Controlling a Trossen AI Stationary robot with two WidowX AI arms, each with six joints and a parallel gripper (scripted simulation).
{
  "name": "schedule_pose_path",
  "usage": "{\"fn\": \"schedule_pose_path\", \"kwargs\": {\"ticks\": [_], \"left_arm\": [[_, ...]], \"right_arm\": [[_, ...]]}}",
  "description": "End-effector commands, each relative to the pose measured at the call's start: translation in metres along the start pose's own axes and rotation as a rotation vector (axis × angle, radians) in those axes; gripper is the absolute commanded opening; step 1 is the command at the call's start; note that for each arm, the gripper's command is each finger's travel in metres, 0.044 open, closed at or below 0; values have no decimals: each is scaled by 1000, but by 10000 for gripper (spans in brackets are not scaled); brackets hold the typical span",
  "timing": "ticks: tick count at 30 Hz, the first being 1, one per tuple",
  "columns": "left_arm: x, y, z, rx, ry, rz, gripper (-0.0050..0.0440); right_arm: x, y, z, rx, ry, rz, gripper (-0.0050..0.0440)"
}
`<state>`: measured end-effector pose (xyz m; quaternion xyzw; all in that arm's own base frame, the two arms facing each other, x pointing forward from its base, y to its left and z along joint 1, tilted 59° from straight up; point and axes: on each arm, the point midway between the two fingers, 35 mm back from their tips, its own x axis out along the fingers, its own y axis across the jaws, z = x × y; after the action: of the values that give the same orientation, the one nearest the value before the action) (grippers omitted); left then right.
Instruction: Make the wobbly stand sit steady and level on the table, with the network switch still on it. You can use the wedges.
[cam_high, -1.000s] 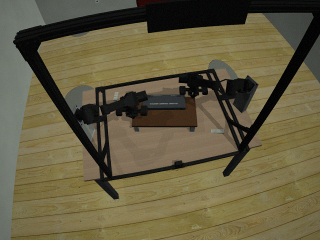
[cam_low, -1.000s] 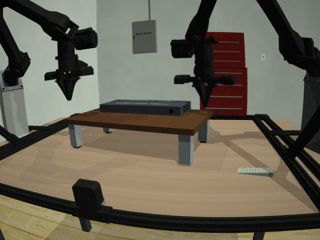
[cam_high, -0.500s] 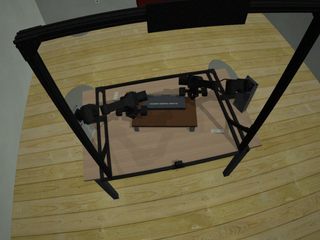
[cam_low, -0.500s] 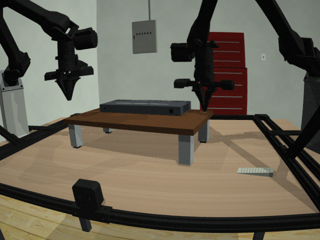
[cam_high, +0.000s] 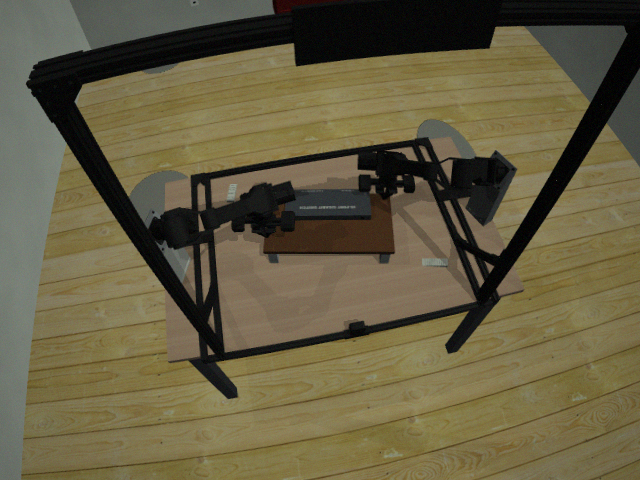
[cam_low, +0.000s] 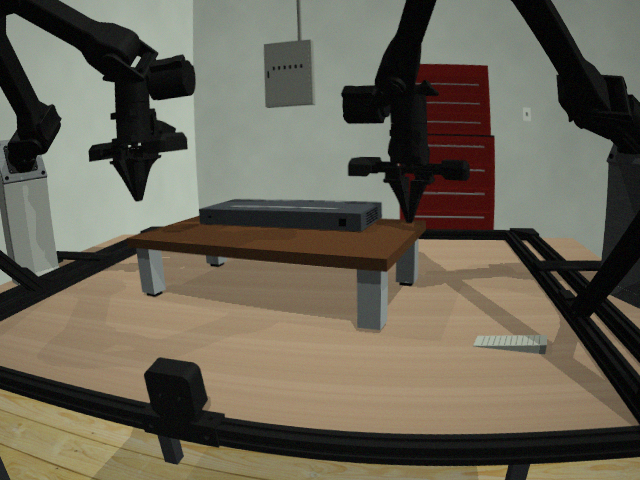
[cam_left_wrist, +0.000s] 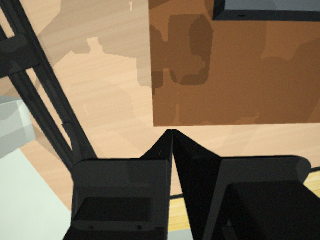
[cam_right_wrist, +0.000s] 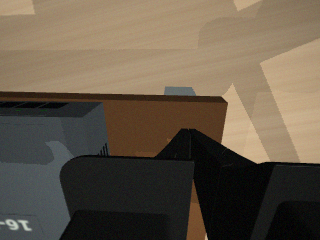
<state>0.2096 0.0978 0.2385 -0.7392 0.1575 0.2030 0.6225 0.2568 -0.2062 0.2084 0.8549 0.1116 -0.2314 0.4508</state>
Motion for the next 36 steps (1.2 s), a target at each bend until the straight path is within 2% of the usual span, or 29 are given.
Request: {"fn": "schedule_pose_path", "kwargs": {"ticks": [1,28,29,36], "left_arm": [[0,0,0,0,0,0,0],[0,0,0,0,0,0,0],[0,0,0,0,0,0,0],[0,0,0,0,0,0,0]], "right_arm": [[10,-2,2,-3,-5,-13,0],[10,-2,2,-3,-5,-13,0],[-60,-1,2,2,0,1,0],[-60,-1,2,2,0,1,0]]}}
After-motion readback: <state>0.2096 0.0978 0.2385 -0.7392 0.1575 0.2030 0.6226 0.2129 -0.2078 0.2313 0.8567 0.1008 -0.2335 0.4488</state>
